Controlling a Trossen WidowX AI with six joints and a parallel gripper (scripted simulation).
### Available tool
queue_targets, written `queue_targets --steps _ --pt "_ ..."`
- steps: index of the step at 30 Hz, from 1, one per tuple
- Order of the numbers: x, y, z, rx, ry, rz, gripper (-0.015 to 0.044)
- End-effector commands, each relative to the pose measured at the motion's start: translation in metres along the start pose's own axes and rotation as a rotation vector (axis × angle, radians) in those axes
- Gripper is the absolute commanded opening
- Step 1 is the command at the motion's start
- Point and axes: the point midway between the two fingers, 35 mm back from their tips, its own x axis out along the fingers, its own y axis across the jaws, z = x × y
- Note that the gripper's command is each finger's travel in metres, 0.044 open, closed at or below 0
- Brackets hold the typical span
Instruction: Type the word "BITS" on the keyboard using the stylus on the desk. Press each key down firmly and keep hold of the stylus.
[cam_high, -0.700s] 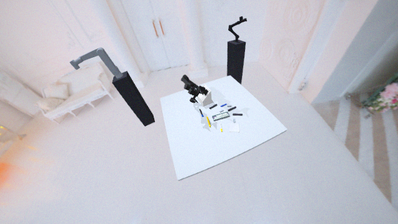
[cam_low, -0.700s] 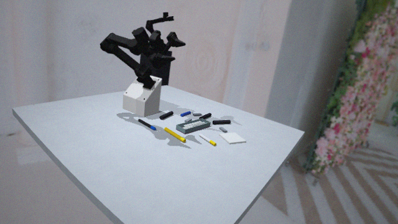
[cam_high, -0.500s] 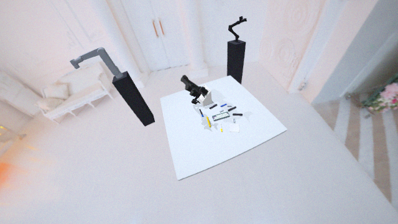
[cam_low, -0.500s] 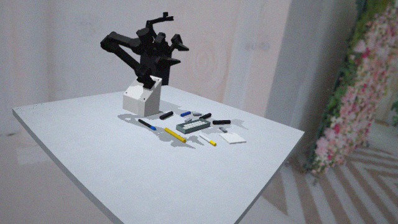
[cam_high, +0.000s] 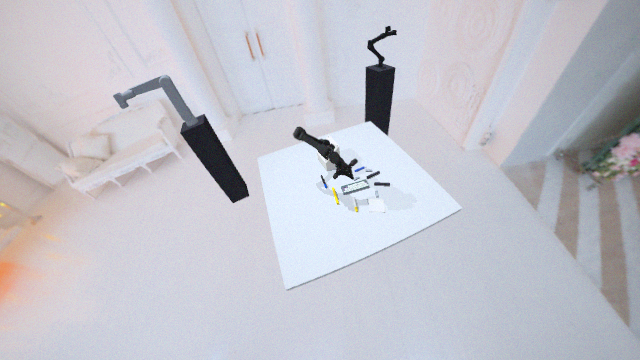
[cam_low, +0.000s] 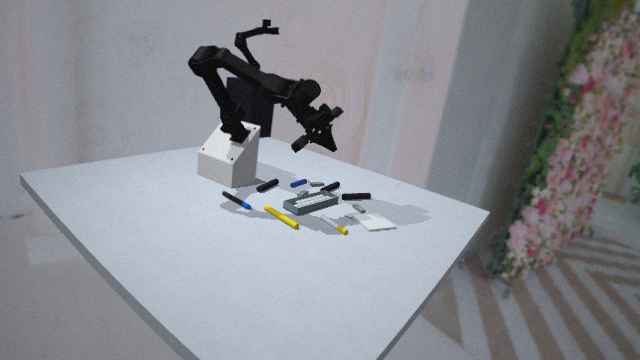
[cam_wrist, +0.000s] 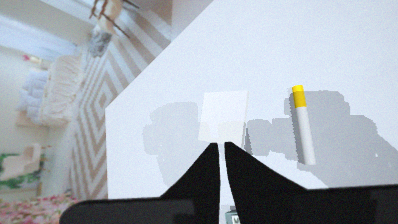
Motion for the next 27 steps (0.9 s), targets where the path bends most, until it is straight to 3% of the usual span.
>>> queue_targets --steps 1,15,27 --pt "0.039 0.005 -0.04 -0.026 0.168 -0.116 0.0" --pt "0.123 -0.008 -0.202 -0.289 0.6 -0.568 0.0" --pt "0.125 -0.009 -0.21 -0.308 0.614 -0.59 0.0"
